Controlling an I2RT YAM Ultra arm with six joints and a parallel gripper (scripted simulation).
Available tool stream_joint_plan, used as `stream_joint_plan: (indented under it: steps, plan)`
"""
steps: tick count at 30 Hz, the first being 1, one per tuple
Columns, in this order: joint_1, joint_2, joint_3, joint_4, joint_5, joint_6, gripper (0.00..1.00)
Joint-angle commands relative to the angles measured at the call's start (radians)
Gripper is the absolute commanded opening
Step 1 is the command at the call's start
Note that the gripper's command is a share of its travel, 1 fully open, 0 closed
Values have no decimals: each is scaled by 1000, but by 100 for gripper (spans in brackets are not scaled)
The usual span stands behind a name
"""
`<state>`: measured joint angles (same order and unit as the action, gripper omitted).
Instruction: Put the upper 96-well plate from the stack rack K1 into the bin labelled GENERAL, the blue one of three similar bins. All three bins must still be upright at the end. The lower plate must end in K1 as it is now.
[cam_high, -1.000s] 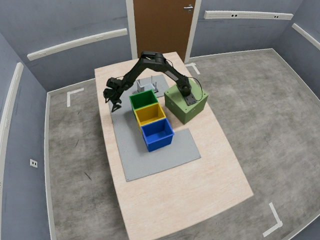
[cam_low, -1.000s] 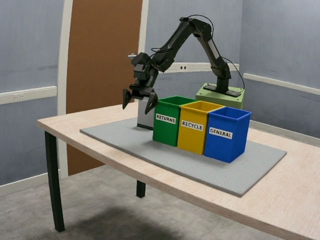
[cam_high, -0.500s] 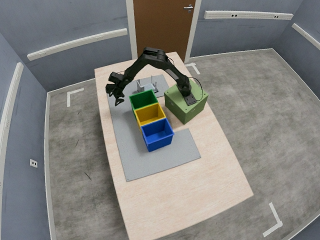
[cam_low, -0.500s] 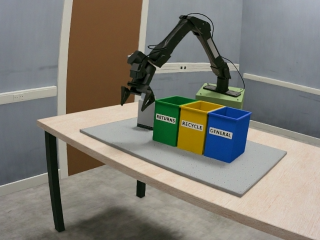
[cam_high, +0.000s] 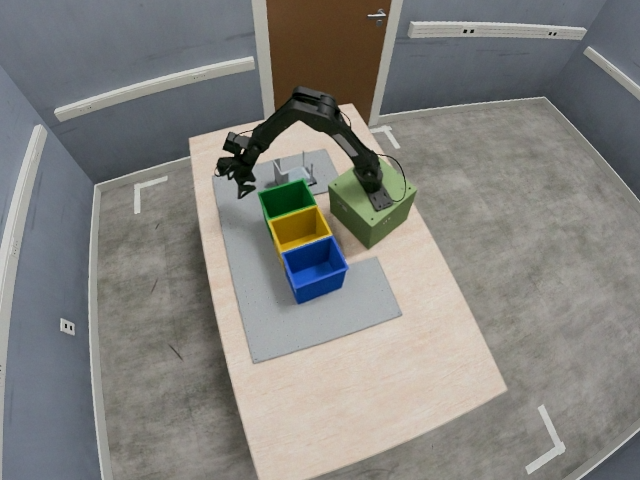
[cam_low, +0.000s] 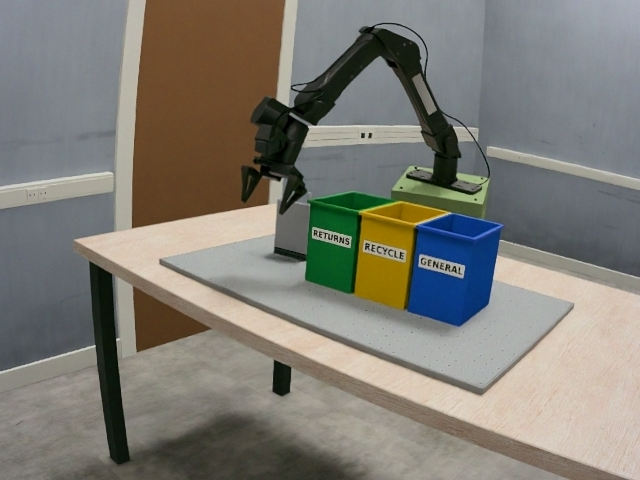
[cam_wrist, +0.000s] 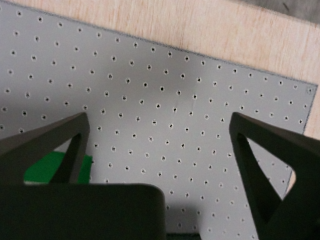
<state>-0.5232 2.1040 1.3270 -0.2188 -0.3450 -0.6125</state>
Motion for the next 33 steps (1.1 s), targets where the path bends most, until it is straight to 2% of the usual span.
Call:
stream_joint_plan:
  steps: [1, 4, 5, 6, 9, 10, 12, 13, 14, 17, 18, 20, 21, 22, 24, 26, 29, 30, 31, 33]
  plan:
    - [-47, -58, -6, -45, -12, -45, 100]
    - [-70, -67, -30, -48, -24, -67, 100]
    - [-73, -72, 22, -84, 16, -71, 100]
    - [-75, -74, 35, -121, 39, -73, 100]
    - [-106, -87, 13, -129, 17, -103, 100]
    - [-117, -90, -32, -132, 5, -113, 100]
    - [-117, -90, -32, -132, 5, -113, 100]
    - [-120, -94, 22, -171, 44, -117, 100]
    - [-122, -95, 36, -208, 66, -119, 100]
    - [-153, -110, 13, -216, 56, -150, 100]
    - [-164, -112, -34, -218, 34, -160, 100]
    - [-173, -118, -42, -220, 30, -170, 100]
    - [-176, -120, 14, -258, 69, -173, 100]
    - [-178, -119, 29, -295, 89, -174, 100]
    - [-199, -130, 14, -301, 84, -195, 100]
    - [-220, -140, -44, -305, 59, -216, 100]
    - [-225, -143, -47, -306, 57, -221, 100]
    - [-228, -145, 10, -345, 94, -225, 100]
    - [-230, -142, 27, -383, 114, -226, 100]
    - [-251, -155, 9, -388, 109, -247, 100]
